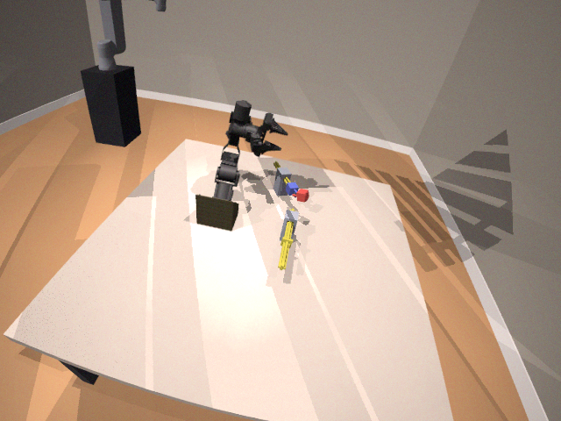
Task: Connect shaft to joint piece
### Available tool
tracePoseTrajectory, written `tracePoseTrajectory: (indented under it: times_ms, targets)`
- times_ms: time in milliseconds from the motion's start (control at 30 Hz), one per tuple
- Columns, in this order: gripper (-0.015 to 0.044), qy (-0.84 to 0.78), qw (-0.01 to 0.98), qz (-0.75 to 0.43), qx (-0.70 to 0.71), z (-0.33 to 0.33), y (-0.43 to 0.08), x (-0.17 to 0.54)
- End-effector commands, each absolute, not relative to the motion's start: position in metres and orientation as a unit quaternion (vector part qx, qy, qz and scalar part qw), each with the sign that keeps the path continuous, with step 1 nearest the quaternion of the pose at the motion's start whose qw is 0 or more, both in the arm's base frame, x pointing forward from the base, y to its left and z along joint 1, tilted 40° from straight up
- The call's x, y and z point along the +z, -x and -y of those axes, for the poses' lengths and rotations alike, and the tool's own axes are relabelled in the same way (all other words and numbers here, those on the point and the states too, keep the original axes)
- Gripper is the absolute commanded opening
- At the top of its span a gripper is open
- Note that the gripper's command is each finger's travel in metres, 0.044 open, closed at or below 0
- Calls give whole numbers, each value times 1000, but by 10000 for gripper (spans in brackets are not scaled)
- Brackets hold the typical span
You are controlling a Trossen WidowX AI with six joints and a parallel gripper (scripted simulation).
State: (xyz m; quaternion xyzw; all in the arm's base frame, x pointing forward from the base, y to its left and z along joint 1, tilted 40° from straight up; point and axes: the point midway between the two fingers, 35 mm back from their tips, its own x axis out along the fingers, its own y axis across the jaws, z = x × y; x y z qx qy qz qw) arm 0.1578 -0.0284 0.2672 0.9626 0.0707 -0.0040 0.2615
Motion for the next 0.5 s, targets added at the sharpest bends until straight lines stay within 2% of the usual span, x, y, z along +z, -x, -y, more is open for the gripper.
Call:
tracePoseTrajectory:
  times_ms: [0,33,467]
  targets:
    - [426,-963,261,-71,-4,28,-158,267]
    - [440,-963,261,-71,-4,28,-158,267]
    - [440,-939,322,-118,-28,41,-169,283]
